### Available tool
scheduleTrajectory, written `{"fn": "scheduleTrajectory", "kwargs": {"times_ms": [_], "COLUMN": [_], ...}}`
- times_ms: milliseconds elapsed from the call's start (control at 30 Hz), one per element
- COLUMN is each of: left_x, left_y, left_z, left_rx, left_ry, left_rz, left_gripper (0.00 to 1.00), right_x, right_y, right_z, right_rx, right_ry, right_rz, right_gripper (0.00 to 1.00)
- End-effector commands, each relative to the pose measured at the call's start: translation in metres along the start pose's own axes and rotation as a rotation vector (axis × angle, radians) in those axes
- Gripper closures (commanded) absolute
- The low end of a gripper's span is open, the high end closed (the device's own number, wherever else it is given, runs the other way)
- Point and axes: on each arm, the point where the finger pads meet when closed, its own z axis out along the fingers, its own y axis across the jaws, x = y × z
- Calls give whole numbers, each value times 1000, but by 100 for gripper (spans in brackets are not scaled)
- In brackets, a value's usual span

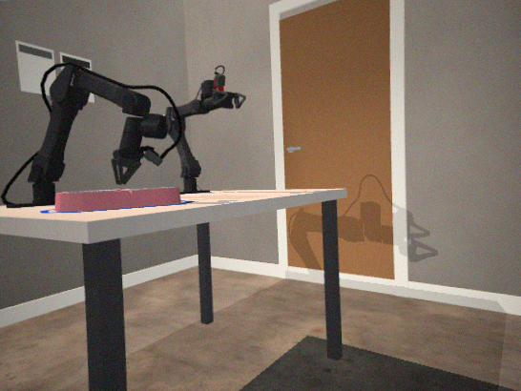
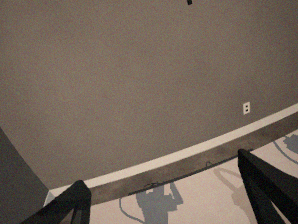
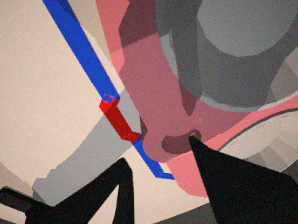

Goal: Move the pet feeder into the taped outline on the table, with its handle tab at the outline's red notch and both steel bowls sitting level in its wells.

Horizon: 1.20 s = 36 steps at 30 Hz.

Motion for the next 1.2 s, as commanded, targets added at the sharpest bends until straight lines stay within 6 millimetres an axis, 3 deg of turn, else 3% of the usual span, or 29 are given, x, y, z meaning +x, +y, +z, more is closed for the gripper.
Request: {"fn": "scheduleTrajectory", "kwargs": {"times_ms": [0, 400, 900, 933, 1167], "left_x": [-13, -13, -13, -12, -3], "left_y": [-2, -2, -2, -2, -2], "left_z": [-3, -3, -3, -2, 1], "left_rx": [8, 8, 8, 8, 9], "left_ry": [-46, -46, -46, -42, -22], "left_rz": [-11, -11, -11, -11, -11], "left_gripper": [0, 0, 0, 0, 0], "right_x": [0, 4, 6, 15, 5], "right_y": [0, -1, 5, -1, -48], "right_z": [-24, -43, -38, -40, -68], "right_rx": [7, 14, -5, 23, 181], "right_ry": [-5, 2, 21, -13, -244], "right_rz": [4, 10, 0, 61, 330], "right_gripper": [53, 53, 53, 53, 53]}}
